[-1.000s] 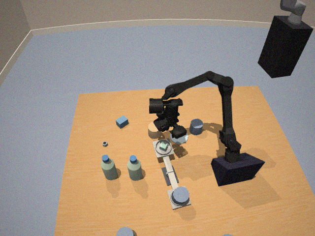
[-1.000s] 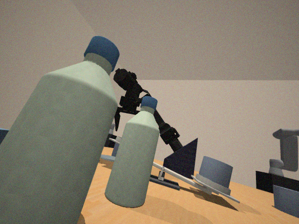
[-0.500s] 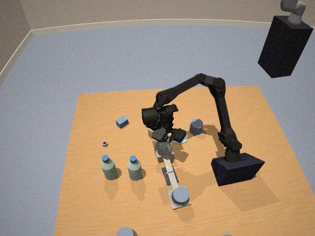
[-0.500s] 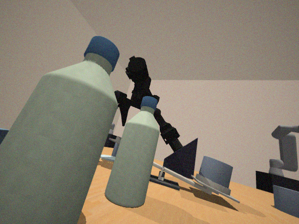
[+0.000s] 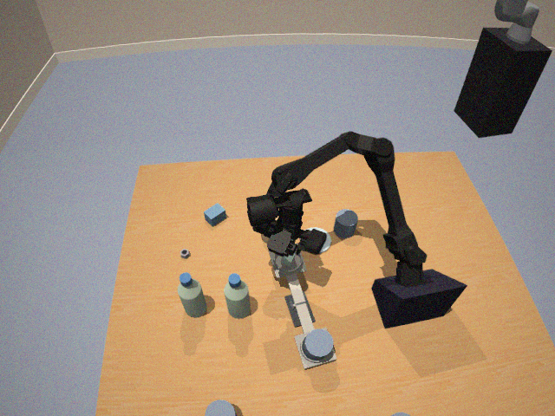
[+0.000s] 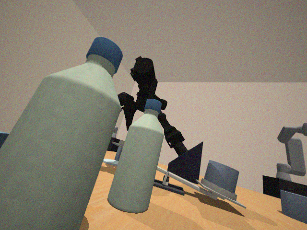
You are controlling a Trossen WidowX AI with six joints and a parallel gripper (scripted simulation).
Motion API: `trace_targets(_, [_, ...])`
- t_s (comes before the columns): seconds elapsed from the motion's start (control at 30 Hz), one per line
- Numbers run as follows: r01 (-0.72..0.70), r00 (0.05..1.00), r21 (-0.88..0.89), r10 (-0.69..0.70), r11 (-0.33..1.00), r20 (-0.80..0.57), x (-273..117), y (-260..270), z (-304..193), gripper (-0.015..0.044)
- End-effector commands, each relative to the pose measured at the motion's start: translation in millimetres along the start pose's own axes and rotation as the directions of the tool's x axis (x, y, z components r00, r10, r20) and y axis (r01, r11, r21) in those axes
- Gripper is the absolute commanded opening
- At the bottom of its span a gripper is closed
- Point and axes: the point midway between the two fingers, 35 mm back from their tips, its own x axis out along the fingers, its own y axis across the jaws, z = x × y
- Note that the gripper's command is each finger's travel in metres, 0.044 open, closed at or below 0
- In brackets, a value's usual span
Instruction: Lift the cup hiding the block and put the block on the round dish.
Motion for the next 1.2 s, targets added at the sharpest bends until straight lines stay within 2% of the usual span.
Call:
trace_targets(0.0, [0.002,1.000,-0.009,-0.002,1.000,-0.006,7.0,0.7,0.3,0.0260])
trace_targets(0.8, [0.003,1.000,-0.009,-0.003,1.000,-0.007,42.8,0.6,-0.3,0.0260])
trace_targets(0.93, [0.003,1.000,-0.009,-0.003,1.000,-0.007,42.8,0.6,-0.3,0.0155])
trace_targets(1.17, [0.003,1.000,-0.009,-0.003,1.000,-0.007,42.8,0.6,-0.3,0.0108])
